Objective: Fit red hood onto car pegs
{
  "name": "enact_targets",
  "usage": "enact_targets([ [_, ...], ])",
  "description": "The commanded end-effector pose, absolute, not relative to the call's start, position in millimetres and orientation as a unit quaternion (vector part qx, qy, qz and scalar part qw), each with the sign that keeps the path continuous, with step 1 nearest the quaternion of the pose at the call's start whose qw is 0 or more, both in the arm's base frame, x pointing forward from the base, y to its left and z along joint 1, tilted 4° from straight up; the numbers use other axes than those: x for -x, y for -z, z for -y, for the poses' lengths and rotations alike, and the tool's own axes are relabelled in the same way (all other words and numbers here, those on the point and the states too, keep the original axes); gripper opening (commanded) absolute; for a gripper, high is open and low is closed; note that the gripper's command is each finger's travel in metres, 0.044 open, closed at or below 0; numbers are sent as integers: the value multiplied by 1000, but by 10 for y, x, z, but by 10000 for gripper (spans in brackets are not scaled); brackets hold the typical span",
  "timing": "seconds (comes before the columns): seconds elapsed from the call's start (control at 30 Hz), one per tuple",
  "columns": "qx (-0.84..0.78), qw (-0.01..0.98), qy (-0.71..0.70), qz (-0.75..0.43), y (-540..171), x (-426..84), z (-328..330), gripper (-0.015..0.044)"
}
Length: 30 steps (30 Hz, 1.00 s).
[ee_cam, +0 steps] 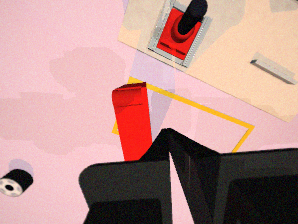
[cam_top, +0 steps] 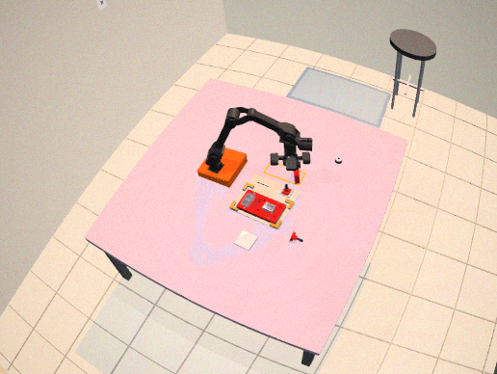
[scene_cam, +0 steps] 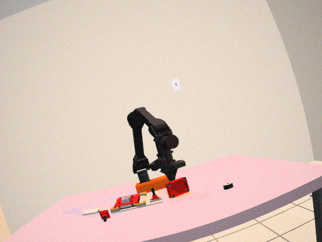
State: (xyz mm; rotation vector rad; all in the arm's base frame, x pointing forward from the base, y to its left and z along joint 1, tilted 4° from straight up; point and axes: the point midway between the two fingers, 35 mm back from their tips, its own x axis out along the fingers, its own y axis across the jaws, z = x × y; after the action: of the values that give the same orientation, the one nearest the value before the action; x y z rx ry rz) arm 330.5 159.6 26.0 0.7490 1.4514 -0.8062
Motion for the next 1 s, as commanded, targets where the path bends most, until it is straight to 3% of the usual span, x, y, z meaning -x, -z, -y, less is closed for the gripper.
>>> enact_targets([
  [0.0,-328,612,349,-629,-270,-3337,-1624,0],
  [0.97,-329,612,349,-629,-274,-3449,-1693,0],
])
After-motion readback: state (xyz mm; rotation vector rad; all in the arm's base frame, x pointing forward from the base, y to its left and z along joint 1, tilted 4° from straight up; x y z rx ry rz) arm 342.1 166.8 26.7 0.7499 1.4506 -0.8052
